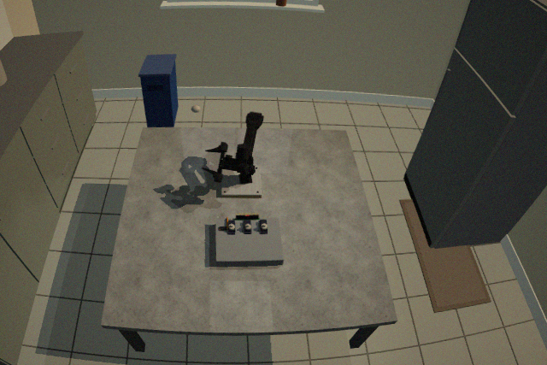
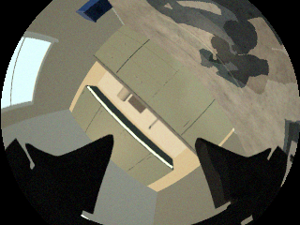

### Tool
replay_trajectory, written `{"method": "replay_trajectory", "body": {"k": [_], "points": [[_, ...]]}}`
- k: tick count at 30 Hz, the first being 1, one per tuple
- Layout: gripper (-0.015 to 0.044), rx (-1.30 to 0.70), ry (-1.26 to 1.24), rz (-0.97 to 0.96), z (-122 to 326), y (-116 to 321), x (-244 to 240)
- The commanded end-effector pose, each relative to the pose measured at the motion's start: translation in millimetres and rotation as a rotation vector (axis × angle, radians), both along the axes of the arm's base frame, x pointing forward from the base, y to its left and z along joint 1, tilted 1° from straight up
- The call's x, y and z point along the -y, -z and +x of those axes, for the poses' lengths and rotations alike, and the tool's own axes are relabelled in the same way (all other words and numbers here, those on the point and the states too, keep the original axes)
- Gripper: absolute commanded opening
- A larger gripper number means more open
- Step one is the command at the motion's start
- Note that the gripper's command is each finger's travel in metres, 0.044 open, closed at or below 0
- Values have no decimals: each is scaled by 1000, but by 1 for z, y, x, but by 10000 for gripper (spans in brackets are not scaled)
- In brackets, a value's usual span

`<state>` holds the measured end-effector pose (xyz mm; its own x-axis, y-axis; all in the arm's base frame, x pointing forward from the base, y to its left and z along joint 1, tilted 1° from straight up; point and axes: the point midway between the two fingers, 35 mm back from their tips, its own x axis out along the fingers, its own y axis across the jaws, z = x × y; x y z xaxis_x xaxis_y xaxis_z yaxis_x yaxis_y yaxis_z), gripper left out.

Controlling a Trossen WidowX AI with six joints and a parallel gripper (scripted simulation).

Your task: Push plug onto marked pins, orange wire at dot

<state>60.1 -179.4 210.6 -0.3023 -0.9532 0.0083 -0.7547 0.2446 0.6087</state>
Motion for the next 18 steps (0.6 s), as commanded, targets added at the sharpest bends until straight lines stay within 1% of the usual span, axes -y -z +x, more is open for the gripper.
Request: {"method": "replay_trajectory", "body": {"k": [1, 6, 11, 18], "points": [[374, -2, -1, 0, 0, 0, 0], [243, -40, -28, 3, 5, -3, 1], [115, -125, -87, 7, 17, -9, 3], [115, -286, -192, 3, 38, -21, 4]]}}
